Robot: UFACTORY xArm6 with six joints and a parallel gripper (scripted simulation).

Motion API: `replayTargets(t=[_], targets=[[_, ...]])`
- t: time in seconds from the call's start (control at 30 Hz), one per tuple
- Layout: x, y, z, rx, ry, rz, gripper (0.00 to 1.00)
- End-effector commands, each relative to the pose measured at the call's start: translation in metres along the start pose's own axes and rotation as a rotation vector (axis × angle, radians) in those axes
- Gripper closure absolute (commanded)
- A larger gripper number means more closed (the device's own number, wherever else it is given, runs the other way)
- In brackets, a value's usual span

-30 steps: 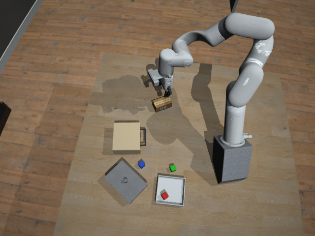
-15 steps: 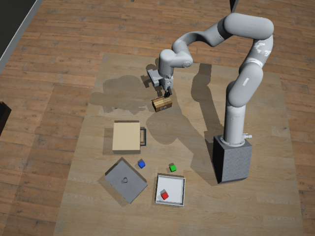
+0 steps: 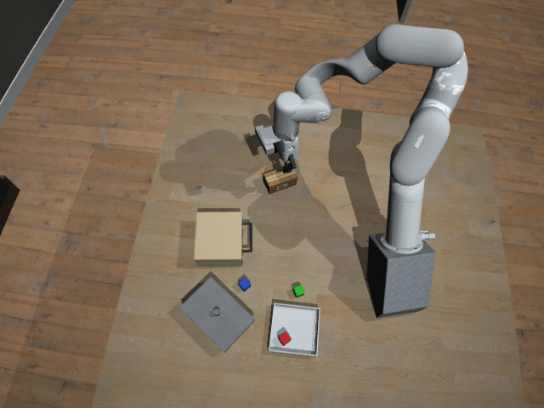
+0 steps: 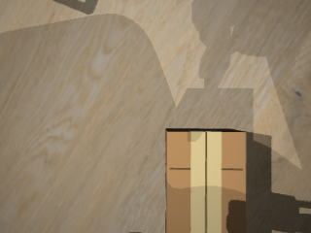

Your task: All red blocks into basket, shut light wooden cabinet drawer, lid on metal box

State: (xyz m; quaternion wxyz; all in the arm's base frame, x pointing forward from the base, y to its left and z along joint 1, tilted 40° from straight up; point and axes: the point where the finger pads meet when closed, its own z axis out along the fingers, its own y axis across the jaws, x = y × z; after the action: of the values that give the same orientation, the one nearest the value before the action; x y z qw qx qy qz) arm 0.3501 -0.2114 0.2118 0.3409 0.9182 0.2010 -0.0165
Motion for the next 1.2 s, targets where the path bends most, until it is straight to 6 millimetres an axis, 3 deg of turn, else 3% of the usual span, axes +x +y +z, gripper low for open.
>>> replayTargets(t=[0.0,0.3,0.67,1.17], targets=[[0.001,0.001,0.010,-0.002,0.002,0.001,0.10],[0.001,0.001,0.041,-0.002,0.002,0.001,0.10],[0.000,0.001,0.064,-0.002,0.002,0.001,0.10],[0.000,0.001,0.074,-0.002,0.002,0.001,0.10]])
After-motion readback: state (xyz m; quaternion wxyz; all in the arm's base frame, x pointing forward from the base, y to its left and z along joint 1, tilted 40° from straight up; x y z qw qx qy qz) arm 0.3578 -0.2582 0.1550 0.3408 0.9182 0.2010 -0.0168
